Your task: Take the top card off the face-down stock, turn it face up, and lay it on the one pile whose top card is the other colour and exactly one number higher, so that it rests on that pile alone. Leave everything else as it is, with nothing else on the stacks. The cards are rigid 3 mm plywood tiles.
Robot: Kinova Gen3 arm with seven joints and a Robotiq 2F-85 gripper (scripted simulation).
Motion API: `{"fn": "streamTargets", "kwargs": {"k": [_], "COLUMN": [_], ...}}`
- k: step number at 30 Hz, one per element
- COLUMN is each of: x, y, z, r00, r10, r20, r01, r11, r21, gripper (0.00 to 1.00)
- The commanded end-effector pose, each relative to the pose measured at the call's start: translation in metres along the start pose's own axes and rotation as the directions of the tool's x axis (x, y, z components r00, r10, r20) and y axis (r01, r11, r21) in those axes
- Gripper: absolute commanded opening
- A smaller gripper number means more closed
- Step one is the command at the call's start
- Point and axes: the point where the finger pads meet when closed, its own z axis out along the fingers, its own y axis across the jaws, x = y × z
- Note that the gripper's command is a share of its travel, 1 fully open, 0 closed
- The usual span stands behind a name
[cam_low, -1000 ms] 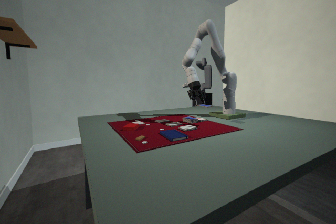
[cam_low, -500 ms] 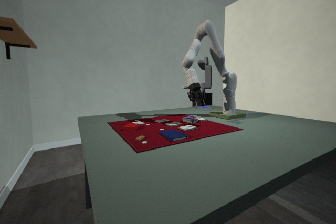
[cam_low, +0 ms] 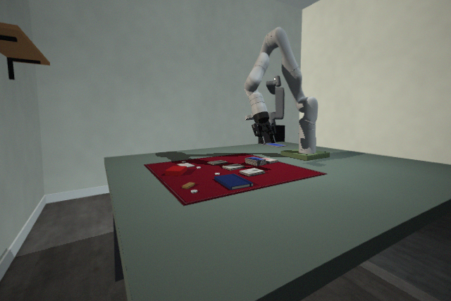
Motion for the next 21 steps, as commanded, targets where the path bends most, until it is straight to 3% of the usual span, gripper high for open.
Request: {"fn": "streamTargets", "kwargs": {"k": [1, 21], "x": [-0.0004, -0.001], "y": [-0.0004, -0.0001], "z": [-0.0004, 0.0], "r00": [1.0, 0.999], "r10": [-0.001, -0.001], "r20": [-0.001, -0.042], "r01": [0.001, 0.001], "r11": [1.0, 1.0], "r21": [0.001, -0.001], "gripper": [0.71, 0.71]}}
